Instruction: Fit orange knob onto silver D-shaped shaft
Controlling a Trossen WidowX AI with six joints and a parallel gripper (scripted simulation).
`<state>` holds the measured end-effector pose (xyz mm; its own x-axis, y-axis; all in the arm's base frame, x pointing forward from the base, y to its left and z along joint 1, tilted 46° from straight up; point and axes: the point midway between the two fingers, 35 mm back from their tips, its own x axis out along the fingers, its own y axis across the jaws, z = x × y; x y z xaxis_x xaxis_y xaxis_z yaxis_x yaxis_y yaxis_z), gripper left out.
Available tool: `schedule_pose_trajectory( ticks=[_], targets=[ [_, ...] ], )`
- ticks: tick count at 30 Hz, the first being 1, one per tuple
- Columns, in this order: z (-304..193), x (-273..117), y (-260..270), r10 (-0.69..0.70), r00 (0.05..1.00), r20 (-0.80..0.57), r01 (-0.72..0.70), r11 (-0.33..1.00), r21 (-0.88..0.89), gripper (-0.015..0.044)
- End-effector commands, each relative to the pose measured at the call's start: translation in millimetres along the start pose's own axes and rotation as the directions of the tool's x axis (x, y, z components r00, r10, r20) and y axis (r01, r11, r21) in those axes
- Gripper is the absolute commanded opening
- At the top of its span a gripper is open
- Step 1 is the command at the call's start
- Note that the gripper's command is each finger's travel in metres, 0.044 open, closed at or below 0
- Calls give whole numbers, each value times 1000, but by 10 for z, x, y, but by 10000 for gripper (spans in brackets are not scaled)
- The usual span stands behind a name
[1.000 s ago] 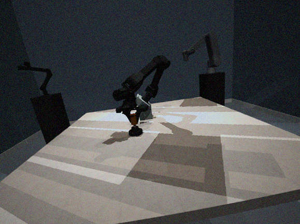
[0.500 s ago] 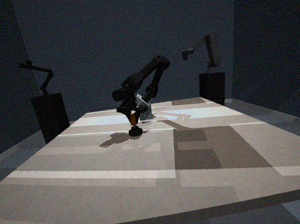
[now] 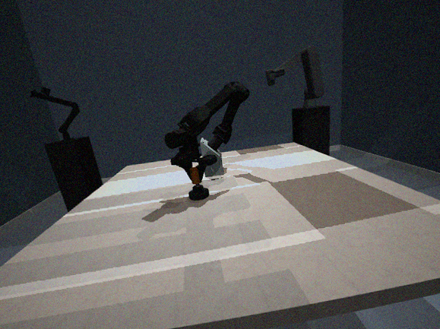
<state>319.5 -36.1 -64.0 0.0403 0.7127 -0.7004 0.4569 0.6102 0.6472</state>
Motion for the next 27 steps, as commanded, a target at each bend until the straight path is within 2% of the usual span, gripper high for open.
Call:
schedule_pose_trajectory(
  ticks=[1, 27],
  targets=[
    [-6, 3, -3, -1, 1000, 2, 1, 1000, 2, 0],
    [-15, -6, -17, -1, 1000, 2, 1, 1000, 2, 0]
  ],
)
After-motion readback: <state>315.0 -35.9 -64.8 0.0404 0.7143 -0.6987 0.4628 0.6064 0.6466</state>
